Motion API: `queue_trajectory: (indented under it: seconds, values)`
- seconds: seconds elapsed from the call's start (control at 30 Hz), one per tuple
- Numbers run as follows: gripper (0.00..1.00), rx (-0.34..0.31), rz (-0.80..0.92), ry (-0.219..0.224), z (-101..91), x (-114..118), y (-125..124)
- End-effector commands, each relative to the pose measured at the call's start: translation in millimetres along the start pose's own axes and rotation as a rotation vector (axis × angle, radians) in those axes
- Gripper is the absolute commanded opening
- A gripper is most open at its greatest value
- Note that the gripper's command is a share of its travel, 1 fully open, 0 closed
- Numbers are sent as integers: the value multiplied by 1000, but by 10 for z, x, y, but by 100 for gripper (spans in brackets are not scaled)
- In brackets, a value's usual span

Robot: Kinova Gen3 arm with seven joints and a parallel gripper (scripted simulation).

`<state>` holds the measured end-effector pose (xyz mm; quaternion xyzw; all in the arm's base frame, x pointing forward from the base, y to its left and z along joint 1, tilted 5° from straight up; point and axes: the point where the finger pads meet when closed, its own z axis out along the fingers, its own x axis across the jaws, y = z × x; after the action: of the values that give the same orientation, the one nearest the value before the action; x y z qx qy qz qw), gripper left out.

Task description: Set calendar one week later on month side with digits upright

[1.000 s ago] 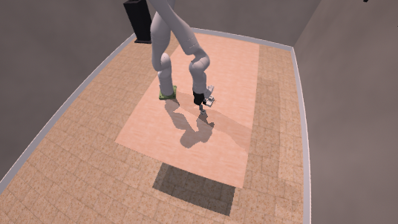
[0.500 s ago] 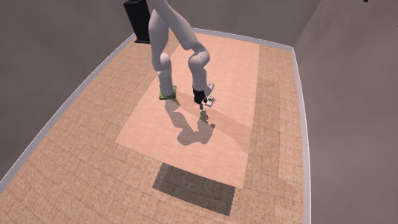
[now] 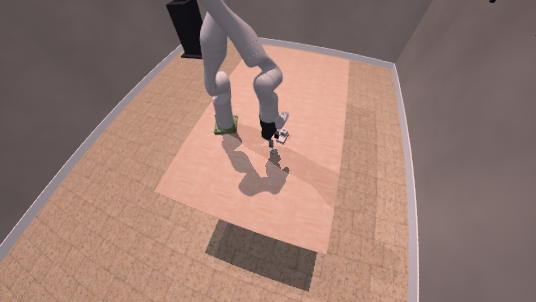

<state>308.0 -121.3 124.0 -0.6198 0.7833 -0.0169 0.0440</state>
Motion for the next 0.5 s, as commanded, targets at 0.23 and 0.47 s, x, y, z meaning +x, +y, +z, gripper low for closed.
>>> queue_trajectory:
  seconds: [0.23,0.47]
  values:
    - [100,1,2,0,-4,0,-5]
    - [100,1,15,0,-4,-9,-10]
